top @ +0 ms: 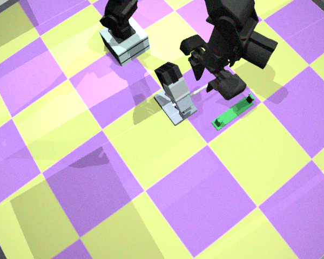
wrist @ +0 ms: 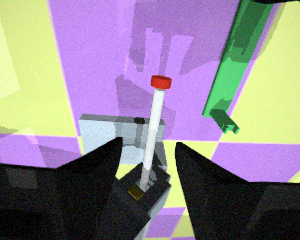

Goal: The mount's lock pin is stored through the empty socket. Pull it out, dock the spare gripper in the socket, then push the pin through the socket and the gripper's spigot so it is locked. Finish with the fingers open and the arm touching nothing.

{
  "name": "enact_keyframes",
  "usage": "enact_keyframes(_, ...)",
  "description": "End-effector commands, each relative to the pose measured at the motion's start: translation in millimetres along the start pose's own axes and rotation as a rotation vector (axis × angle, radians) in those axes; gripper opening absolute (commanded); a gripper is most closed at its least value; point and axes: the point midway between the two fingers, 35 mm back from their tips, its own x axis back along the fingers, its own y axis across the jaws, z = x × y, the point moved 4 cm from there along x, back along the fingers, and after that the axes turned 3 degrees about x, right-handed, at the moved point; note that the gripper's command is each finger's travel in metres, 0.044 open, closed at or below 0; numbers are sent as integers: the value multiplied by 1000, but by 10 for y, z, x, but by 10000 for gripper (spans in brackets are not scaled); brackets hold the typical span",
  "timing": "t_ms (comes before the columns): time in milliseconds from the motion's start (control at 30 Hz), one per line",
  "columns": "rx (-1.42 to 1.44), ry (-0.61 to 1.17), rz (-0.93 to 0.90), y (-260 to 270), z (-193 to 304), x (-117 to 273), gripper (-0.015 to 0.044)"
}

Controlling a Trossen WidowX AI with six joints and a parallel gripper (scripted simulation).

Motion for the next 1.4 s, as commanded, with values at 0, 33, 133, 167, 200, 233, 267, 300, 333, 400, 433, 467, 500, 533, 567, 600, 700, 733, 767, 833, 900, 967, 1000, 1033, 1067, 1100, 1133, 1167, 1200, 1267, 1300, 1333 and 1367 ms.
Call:
enact_keyframes(0, -1, -1, 0, -8, -44, 95, 200)
enact_keyframes(33, 0, -1, 0, -9, -54, 116, 200)
enact_keyframes(133, 2, 0, -1, -12, -82, 178, 200)
enact_keyframes(167, 3, 0, -1, -13, -92, 199, 200)
enact_keyframes(200, 4, 1, -1, -14, -101, 220, 200)
enact_keyframes(233, 4, 1, -1, -15, -110, 241, 200)
enact_keyframes(267, 5, 1, -1, -16, -120, 263, 200)
enact_keyframes(300, 6, 1, -1, -17, -129, 284, 200)
enact_keyframes(333, 6, 1, -1, -18, -138, 306, 200)
enact_keyframes(400, 8, 2, -1, -21, -157, 349, 200)
enact_keyframes(433, 8, 2, -1, -22, -166, 371, 200)
enact_keyframes(467, 9, 2, -1, -23, -175, 392, 200)
enact_keyframes(500, 10, 2, -1, -24, -184, 414, 200)
enact_keyframes(533, 10, 3, -1, -25, -193, 435, 200)
enact_keyframes(567, 11, 3, -1, -27, -203, 457, 200)
enact_keyframes(600, 12, 3, -1, -28, -212, 479, 200)
enact_keyframes(700, 14, 4, 0, -25, -195, 449, 226)
enact_keyframes(733, 14, 4, 0, -25, -195, 449, 253)
enact_keyframes(767, 14, 4, 0, -25, -195, 449, 279)
enact_keyframes(833, 14, 4, 0, -25, -195, 449, 331)
enact_keyframes(900, 14, 4, 0, -25, -195, 449, 384)
enact_keyframes(967, 14, 4, 0, -25, -195, 449, 436)
enact_keyframes(1000, 14, 4, 0, -25, -195, 449, 440)
enact_keyframes(1033, 14, 4, 0, -25, -195, 449, 440)
enact_keyframes(1067, 14, 4, 0, -25, -195, 449, 440)
enact_keyframes(1100, 14, 4, 0, -25, -195, 449, 440)
enact_keyframes(1133, 14, 4, 0, -25, -195, 449, 440)
enact_keyframes(1167, 14, 4, 0, -25, -195, 449, 440)
enact_keyframes(1200, 14, 4, 0, -25, -195, 449, 440)
enact_keyframes(1267, 14, 4, 0, -25, -195, 449, 440)
enact_keyframes(1300, 14, 4, 0, -25, -195, 449, 440)
enact_keyframes(1333, 14, 4, 0, -25, -195, 449, 440)
enact_keyframes(1367, 14, 4, 0, -25, -195, 449, 440)
